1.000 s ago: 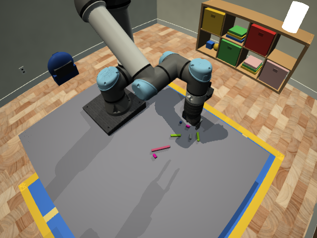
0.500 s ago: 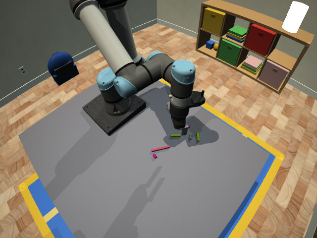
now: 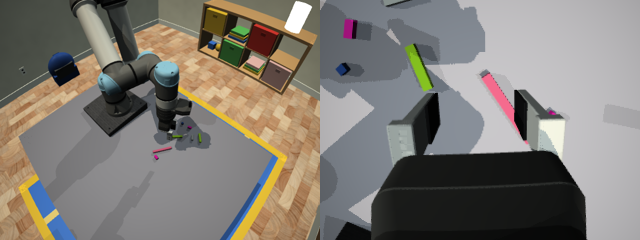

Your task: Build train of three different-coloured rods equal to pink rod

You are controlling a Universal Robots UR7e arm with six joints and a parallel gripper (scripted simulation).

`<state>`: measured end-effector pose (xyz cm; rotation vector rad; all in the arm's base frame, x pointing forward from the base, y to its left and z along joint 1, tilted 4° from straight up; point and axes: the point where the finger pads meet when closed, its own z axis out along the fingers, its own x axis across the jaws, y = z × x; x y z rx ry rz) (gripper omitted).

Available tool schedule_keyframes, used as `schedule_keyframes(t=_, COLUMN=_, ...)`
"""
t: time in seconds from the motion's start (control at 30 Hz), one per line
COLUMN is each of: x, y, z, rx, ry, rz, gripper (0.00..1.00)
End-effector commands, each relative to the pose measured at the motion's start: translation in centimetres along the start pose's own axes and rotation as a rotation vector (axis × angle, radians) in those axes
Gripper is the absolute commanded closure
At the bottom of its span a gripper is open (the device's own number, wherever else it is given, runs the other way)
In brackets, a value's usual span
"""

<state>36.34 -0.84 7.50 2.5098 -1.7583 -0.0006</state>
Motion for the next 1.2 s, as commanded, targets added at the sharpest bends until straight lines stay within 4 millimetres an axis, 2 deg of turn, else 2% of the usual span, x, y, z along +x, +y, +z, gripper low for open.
schedule_keyframes(t=0.0, x=0.9, y=1.6, z=0.1, rx=0.001, ry=0.001, rz=0.168, gripper=0.0)
schedule_keyframes(t=0.2, x=1.8, y=3.6, z=0.4, rx=0.0, ry=0.001, rz=0.368, gripper=0.0)
schedule_keyframes(t=0.4, x=2.1, y=4.3, z=0.5, rx=0.0, ry=0.001, rz=0.433, gripper=0.0)
schedule_keyframes(t=1.17, x=2.2, y=4.5, z=0.5, rx=0.0, ry=0.001, rz=0.451, gripper=0.0)
